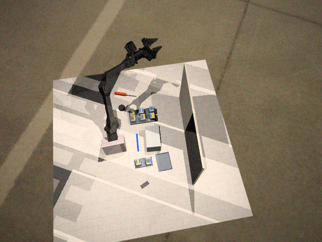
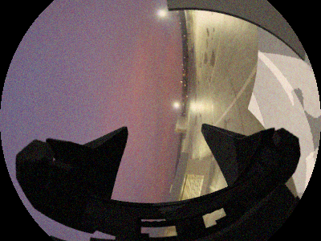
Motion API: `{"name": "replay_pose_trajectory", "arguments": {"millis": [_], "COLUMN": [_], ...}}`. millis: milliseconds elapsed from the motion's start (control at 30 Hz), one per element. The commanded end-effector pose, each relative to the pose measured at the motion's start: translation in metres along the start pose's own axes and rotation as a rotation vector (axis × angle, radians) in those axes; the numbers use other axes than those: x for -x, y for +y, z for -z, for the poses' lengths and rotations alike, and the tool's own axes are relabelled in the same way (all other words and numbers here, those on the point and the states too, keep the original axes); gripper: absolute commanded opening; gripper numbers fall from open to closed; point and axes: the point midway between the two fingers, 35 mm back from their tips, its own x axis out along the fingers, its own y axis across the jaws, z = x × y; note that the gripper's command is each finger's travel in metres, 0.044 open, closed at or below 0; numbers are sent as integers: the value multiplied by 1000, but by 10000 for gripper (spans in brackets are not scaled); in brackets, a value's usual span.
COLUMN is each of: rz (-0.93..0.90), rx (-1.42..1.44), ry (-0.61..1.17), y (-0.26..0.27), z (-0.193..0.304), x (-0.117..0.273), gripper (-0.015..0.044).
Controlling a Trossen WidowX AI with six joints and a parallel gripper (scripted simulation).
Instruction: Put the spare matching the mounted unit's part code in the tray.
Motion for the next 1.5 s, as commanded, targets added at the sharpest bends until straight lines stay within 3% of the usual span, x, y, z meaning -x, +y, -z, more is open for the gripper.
{"name": "replay_pose_trajectory", "arguments": {"millis": [0, 233, 533, 833, 1200, 1300, 1467], "rz": [190, 563, 1003, 1317, 1751, 1765, 1633], "rx": [347, 922, 1367, 1536, 1318, 1149, 879], "ry": [-20, 60, 327, 546, 930, 1058, 1194], "y": [-64, -151, -226, -234, -184, -166, -134], "z": [-38, -116, -210, -297, -454, -484, -516], "x": [-16, -18, 16, 46, 123, 152, 194], "gripper": [440, 440, 440, 440, 440, 440, 440]}}
